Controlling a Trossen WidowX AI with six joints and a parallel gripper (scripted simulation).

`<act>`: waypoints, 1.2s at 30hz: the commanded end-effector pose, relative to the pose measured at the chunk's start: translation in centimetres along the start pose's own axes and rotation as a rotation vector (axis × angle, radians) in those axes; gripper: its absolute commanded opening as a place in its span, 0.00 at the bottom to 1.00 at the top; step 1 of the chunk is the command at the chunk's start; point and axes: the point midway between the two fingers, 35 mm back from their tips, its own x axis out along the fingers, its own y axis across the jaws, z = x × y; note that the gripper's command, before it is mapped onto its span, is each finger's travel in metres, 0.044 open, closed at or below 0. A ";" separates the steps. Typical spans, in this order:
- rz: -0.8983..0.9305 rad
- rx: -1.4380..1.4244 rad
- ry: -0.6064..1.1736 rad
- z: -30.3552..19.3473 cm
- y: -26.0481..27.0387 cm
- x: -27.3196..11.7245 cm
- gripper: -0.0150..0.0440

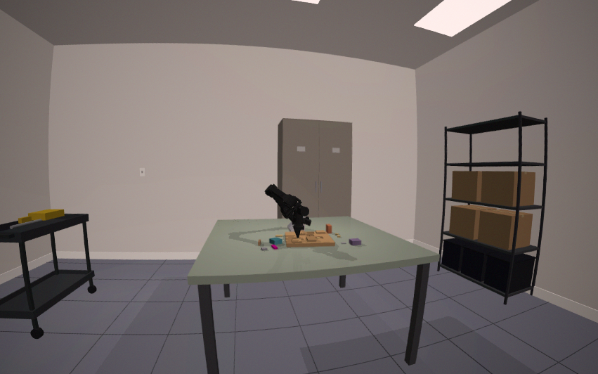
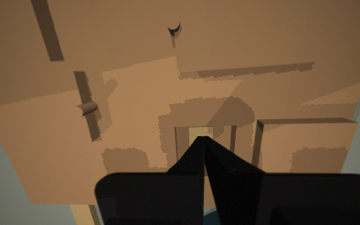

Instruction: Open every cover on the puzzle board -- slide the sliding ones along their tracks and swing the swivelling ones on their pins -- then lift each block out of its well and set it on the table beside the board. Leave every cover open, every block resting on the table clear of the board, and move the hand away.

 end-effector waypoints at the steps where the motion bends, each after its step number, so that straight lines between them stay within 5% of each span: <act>1: 0.002 -0.005 0.005 -0.1 0.0 0.5 0.25; 36: 0.002 -0.004 0.006 -1.5 -0.2 1.0 0.25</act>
